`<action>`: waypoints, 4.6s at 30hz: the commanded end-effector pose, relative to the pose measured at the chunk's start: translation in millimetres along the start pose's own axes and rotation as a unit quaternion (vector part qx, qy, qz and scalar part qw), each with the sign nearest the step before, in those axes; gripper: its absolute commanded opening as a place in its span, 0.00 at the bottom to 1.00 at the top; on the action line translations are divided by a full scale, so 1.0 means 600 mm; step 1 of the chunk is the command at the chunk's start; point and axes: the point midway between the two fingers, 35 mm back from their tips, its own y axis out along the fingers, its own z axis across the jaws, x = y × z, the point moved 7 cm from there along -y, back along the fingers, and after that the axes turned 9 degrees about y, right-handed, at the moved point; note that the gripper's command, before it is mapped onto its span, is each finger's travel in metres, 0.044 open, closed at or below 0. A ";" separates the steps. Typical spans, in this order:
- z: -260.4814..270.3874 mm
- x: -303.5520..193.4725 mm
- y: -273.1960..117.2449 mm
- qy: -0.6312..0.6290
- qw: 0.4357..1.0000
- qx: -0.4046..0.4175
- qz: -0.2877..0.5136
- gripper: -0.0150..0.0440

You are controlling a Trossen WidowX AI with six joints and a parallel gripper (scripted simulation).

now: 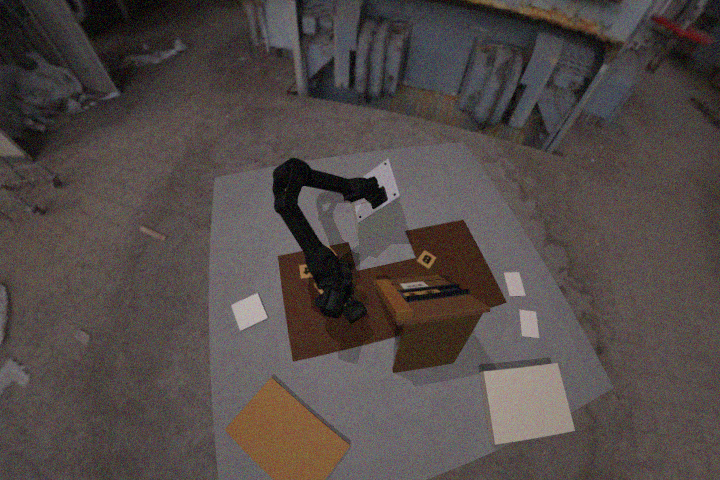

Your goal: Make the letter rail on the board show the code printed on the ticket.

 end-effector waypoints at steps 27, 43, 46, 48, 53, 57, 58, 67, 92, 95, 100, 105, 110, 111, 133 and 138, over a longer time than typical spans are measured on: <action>0.000 -0.001 -0.013 0.004 1.000 0.001 -0.003 0.25; 0.000 -0.002 -0.018 0.004 1.000 0.002 -0.003 0.25; 0.000 -0.002 -0.018 0.004 1.000 0.002 -0.003 0.25; 0.000 -0.002 -0.019 0.004 1.000 0.002 -0.003 0.25; 0.000 -0.003 -0.020 0.004 1.000 0.002 -0.003 0.25; 0.000 -0.003 -0.021 0.004 1.000 0.002 -0.003 0.25; 0.000 -0.003 -0.022 0.004 1.000 0.002 -0.003 0.25; 0.042 0.005 -0.062 -0.008 0.998 0.057 -0.031 0.25; 0.179 -0.018 -0.341 -0.014 0.934 0.336 -0.120 0.25; 0.186 -0.033 -0.377 -0.010 0.922 0.369 -0.117 0.25; 0.195 -0.059 -0.433 -0.008 0.900 0.422 -0.107 0.25; 0.216 -0.099 -0.470 -0.025 0.882 0.460 -0.096 0.25; 0.234 -0.163 -0.467 -0.064 0.886 0.449 -0.097 0.25; 0.237 -0.176 -0.466 -0.072 0.886 0.447 -0.097 0.25; 0.247 -0.443 -0.417 -0.246 0.876 0.386 -0.152 0.25; 0.237 -0.501 -0.396 -0.286 0.867 0.368 -0.174 0.25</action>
